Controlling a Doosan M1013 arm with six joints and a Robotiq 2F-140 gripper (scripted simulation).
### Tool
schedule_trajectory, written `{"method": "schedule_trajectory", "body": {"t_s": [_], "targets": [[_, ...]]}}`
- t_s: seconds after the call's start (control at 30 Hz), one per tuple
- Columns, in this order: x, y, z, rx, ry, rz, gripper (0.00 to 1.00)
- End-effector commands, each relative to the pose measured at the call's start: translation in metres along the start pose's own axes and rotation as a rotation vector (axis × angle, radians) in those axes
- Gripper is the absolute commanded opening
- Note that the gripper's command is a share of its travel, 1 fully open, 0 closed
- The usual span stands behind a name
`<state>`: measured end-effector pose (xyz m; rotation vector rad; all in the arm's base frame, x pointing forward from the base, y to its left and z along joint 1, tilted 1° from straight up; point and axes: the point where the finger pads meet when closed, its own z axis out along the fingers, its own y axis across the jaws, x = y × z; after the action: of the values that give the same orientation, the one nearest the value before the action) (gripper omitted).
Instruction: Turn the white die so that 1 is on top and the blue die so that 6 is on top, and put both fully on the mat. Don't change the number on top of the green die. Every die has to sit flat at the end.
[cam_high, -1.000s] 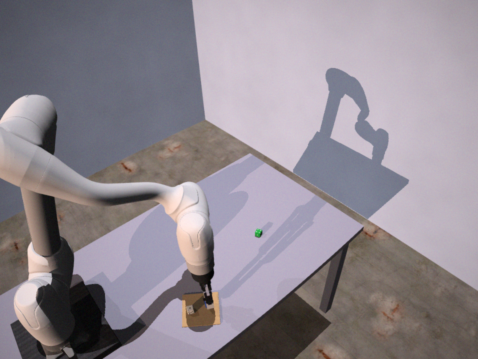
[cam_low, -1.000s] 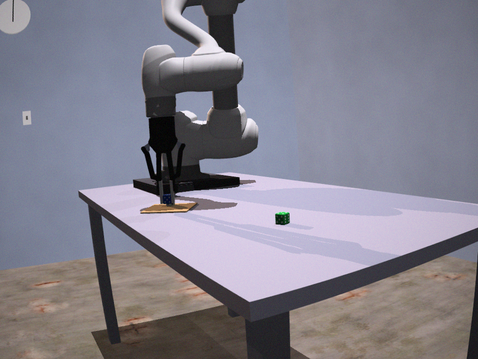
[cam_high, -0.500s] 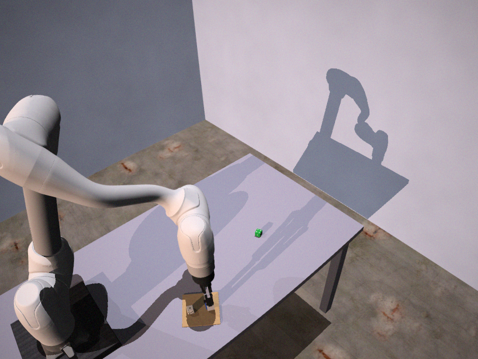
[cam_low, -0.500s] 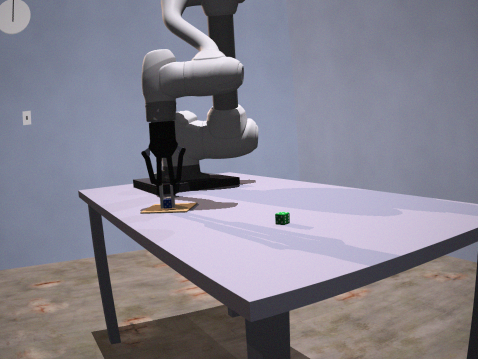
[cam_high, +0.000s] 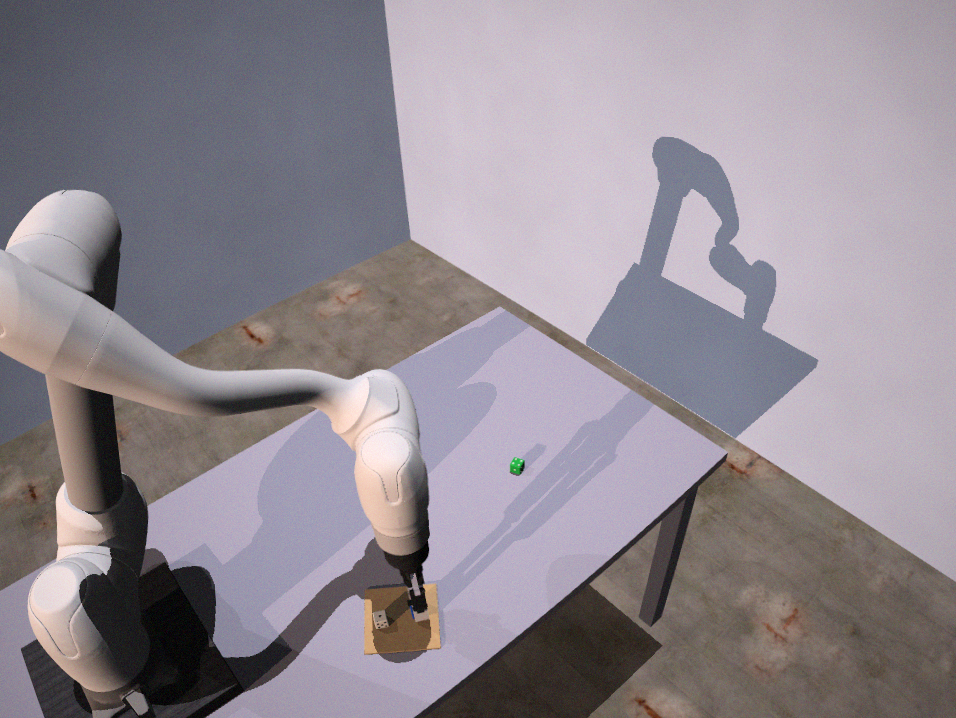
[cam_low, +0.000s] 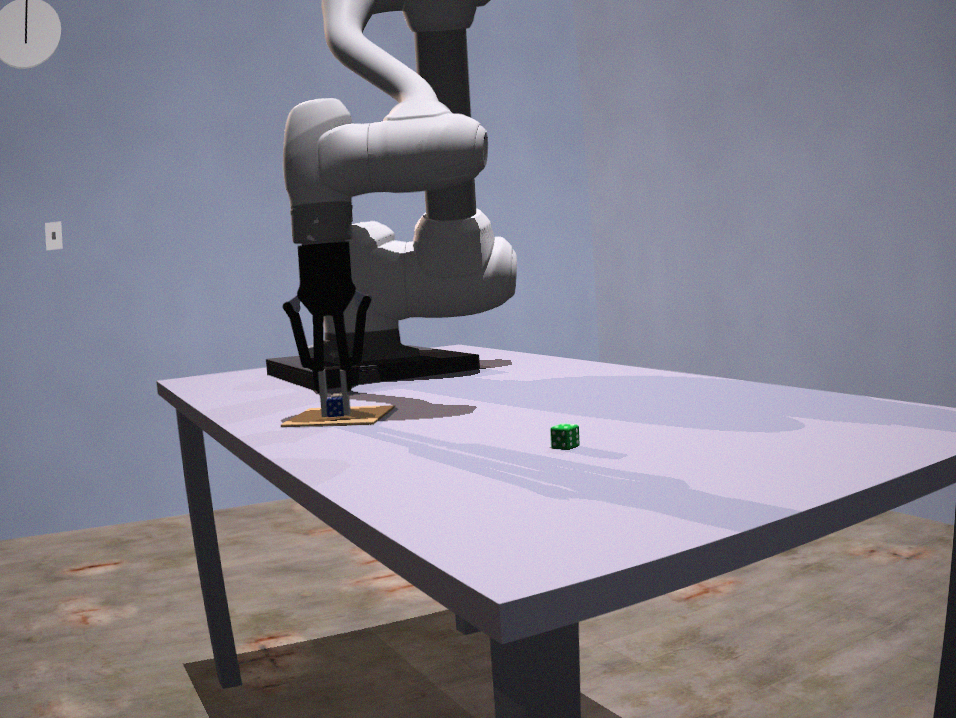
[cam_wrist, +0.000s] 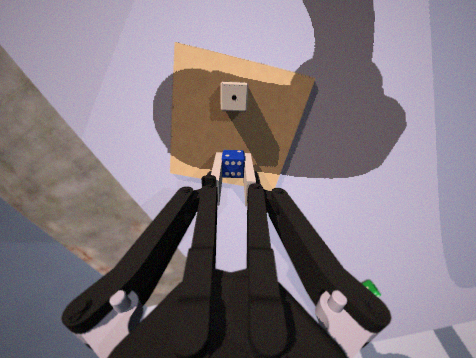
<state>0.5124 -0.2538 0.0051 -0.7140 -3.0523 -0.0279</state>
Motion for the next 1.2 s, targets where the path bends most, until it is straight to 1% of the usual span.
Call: {"method": "schedule_trajectory", "body": {"t_s": [0.0,1.17], "targets": [[0.0,0.0,-0.0001,0.0,0.0,0.0,0.21],[0.0,0.0,0.0037,0.0,0.0,0.0,0.21]]}}
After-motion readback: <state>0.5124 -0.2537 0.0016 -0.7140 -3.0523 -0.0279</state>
